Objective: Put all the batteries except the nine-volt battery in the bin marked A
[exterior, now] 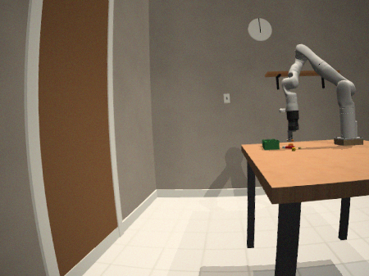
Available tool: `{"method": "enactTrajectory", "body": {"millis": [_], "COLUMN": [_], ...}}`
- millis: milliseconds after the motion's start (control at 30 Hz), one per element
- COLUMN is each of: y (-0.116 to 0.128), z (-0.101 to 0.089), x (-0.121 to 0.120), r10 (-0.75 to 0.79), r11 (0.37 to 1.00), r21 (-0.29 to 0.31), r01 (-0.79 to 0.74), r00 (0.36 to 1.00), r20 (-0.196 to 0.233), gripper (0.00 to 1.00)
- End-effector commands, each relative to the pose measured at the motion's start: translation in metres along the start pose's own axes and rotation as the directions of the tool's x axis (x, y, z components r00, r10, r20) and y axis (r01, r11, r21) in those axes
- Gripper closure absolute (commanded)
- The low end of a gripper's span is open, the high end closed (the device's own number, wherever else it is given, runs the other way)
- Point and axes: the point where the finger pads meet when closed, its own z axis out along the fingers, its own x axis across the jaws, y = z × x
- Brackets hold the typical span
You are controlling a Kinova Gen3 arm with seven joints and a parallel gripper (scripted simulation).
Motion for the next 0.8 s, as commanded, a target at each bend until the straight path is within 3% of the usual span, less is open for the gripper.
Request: {"method": "enactTrajectory", "body": {"millis": [0,267,767], "y": [-0.007,-0.007,-0.007], "z": [-0.01,-0.033,-0.033], "x": [0.004,0.004,0.004], "r10": [0.011,0.011,0.011], "r11": [1.0,1.0,1.0], "r21": [0.018,0.018,0.018], "r01": [-0.011,-0.011,-0.011], "r00": [1.0,1.0,1.0], "r20": [-0.001,-0.001,-0.001], "gripper": [0.76,0.76,0.76]}}
